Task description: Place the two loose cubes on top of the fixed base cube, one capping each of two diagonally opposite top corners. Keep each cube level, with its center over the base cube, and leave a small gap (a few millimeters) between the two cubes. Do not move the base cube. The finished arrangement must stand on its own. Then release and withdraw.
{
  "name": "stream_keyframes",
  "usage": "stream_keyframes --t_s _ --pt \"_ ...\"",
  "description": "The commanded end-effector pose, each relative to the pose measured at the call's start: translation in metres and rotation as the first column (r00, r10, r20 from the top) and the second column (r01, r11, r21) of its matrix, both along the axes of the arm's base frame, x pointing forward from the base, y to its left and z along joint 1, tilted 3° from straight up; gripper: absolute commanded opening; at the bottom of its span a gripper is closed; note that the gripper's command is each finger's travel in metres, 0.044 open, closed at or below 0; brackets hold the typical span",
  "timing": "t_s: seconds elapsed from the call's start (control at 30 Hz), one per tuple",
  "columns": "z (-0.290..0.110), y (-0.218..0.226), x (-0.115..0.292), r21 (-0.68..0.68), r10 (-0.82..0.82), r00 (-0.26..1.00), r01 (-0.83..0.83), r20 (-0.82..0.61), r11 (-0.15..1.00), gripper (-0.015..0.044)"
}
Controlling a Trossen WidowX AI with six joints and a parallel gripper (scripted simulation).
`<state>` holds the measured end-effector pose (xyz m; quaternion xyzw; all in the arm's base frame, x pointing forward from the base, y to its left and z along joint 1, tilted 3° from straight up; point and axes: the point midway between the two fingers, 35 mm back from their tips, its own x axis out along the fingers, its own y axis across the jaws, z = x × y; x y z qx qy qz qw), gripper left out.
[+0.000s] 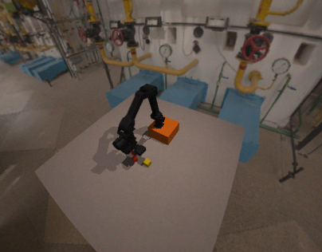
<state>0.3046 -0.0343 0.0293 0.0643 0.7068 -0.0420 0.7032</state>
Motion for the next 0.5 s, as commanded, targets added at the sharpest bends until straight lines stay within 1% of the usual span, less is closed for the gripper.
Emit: stream_keyframes --t_s 0.0,0.23,0.47 --pt "-0.002 0.011 0.003 0.006 -0.109 0.994 0.109 -0.002 0.994 0.0105" --pt "-0.004 0.028 0.005 0.007 -0.295 0.956 0.295 -0.009 0.956 0.0105" --pt "-0.007 0.045 0.007 0.005 -0.469 0.883 0.469 -0.018 0.883 0.0105"
